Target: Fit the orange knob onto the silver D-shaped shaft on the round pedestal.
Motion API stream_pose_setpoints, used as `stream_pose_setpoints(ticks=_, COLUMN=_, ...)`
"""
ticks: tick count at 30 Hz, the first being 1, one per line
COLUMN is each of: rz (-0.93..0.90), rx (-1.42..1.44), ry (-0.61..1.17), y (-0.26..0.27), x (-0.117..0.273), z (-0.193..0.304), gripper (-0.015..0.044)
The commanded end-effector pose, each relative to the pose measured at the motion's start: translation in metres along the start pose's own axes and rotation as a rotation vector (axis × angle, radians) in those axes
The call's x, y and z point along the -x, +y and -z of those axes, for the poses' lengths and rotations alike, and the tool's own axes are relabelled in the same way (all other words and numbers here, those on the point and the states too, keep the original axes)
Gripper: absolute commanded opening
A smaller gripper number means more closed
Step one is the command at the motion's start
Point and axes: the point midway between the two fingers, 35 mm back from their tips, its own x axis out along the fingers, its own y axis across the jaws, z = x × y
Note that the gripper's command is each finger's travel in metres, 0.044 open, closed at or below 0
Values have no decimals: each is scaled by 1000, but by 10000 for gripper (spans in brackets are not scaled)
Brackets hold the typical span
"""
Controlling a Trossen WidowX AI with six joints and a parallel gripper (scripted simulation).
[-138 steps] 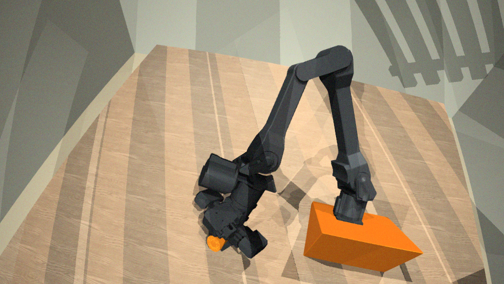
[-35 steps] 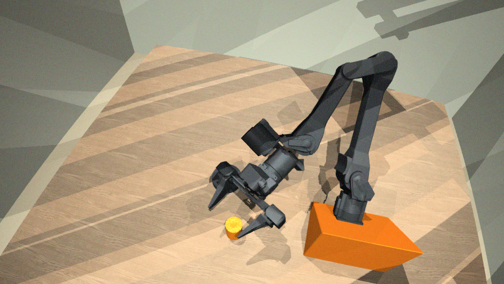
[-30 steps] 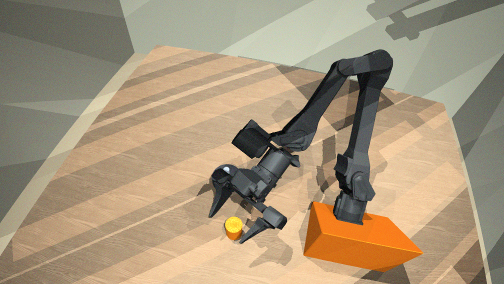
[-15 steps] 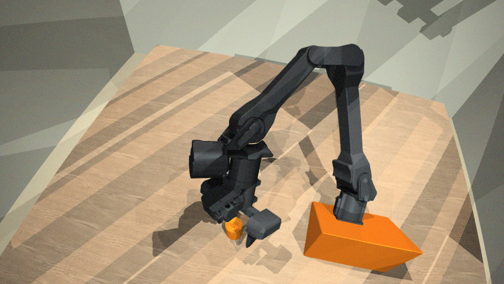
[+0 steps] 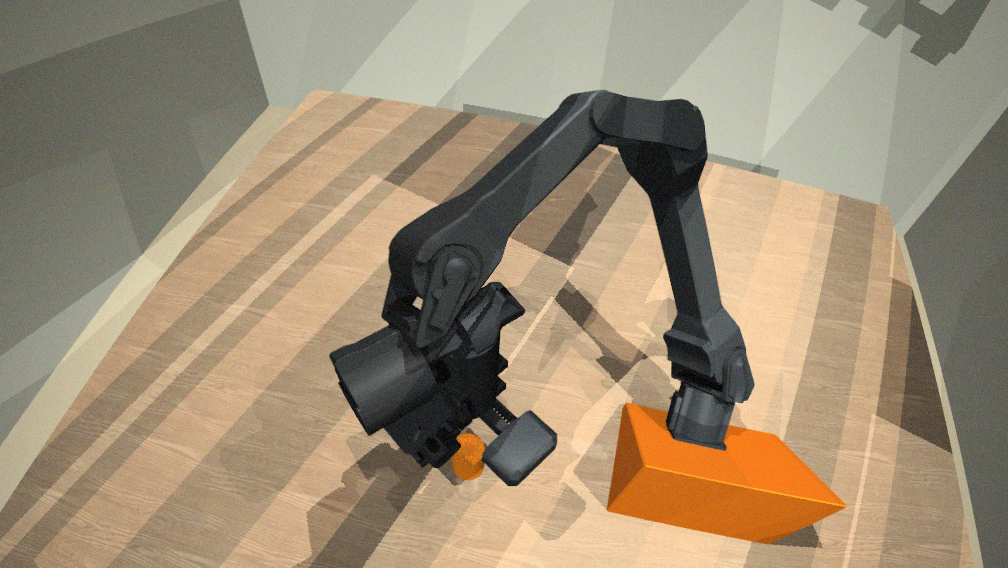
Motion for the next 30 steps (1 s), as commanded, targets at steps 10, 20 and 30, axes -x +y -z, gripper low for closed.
stream_pose_setpoints(ticks=10, rz=13, rx=276, ry=14, y=-2, x=0, z=0, gripper=440)
stream_pose_setpoints(ticks=20, rz=14, rx=276, ry=14, y=-2, x=-33, z=0, gripper=440)
stream_pose_setpoints(ticks=30, rz=15, rx=276, ry=15, y=-3, x=-49, z=2, gripper=440)
